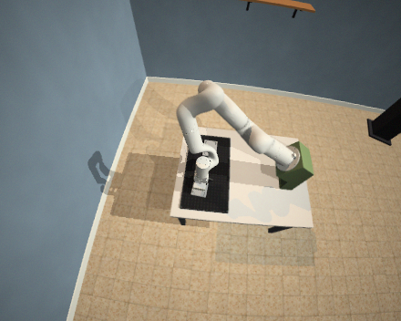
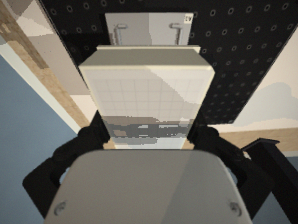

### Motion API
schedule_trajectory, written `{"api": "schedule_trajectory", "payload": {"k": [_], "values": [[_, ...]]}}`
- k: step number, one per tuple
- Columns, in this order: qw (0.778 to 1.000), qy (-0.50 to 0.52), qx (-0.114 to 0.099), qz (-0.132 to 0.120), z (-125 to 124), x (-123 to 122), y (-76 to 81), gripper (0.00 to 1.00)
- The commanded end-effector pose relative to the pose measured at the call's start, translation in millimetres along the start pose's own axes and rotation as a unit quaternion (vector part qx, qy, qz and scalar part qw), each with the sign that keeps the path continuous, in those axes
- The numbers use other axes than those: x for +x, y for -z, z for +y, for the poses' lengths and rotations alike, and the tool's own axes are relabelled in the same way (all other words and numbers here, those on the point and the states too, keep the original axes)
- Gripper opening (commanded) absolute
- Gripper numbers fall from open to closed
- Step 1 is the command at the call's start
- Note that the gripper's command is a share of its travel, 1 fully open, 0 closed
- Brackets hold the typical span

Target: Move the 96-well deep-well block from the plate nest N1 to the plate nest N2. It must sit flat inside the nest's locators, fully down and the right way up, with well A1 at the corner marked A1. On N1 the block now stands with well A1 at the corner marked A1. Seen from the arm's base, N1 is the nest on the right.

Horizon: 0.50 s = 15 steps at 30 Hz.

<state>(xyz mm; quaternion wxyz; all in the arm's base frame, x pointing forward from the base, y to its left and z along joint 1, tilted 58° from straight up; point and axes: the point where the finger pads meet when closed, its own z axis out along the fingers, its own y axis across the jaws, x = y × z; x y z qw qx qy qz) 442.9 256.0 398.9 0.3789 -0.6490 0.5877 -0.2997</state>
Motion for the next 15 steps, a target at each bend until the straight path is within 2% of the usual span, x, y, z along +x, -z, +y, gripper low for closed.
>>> {"api": "schedule_trajectory", "payload": {"k": [1, 15], "values": [[1.000, 0.000, 0.000, 0.000, -0.4, 0.0, 0.2, 0.00], [1.000, 0.000, 0.000, 0.000, -0.4, 0.2, -19.8, 0.00]]}}
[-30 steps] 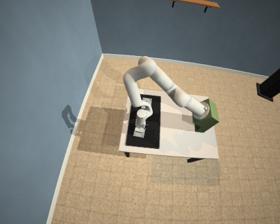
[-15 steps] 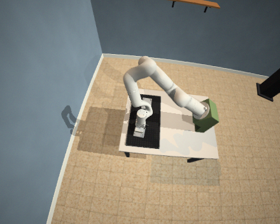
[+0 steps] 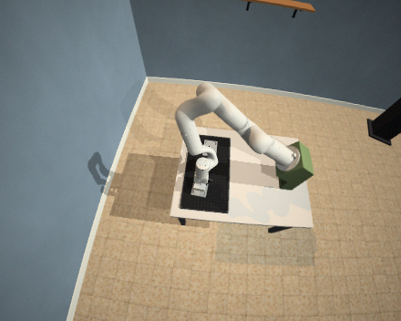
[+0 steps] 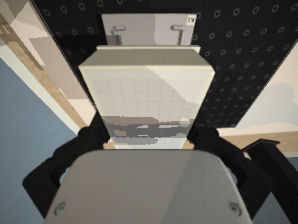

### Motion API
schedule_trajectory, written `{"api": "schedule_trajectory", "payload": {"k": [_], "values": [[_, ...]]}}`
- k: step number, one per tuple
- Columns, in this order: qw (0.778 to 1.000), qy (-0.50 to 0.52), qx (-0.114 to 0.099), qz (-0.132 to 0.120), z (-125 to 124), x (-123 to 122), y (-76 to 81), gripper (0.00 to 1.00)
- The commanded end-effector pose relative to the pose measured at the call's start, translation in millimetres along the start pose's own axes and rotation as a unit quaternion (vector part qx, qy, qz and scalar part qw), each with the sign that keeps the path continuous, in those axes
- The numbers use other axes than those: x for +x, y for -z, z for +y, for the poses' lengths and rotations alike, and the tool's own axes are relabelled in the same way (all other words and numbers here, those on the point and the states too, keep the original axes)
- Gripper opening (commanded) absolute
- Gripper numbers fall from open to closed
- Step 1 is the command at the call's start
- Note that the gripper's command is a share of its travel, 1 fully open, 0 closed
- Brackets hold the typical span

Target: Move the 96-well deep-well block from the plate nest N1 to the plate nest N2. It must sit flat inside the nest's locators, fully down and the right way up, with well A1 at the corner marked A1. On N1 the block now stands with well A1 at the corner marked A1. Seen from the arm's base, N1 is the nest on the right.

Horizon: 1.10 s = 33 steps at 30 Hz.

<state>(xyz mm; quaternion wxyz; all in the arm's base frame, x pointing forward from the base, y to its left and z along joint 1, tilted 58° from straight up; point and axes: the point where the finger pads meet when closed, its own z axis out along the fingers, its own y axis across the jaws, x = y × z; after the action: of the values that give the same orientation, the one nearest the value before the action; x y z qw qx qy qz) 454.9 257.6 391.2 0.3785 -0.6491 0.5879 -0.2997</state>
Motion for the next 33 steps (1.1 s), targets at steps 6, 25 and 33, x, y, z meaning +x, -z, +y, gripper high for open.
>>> {"api": "schedule_trajectory", "payload": {"k": [6, 25, 33], "values": [[1.000, 0.000, 0.001, 0.000, -0.4, -0.1, -15.4, 0.00], [1.000, 0.000, 0.001, 0.000, -0.5, 0.0, -43.7, 0.00], [1.000, 0.000, 0.001, 0.000, -0.5, -0.1, -53.7, 0.00]]}}
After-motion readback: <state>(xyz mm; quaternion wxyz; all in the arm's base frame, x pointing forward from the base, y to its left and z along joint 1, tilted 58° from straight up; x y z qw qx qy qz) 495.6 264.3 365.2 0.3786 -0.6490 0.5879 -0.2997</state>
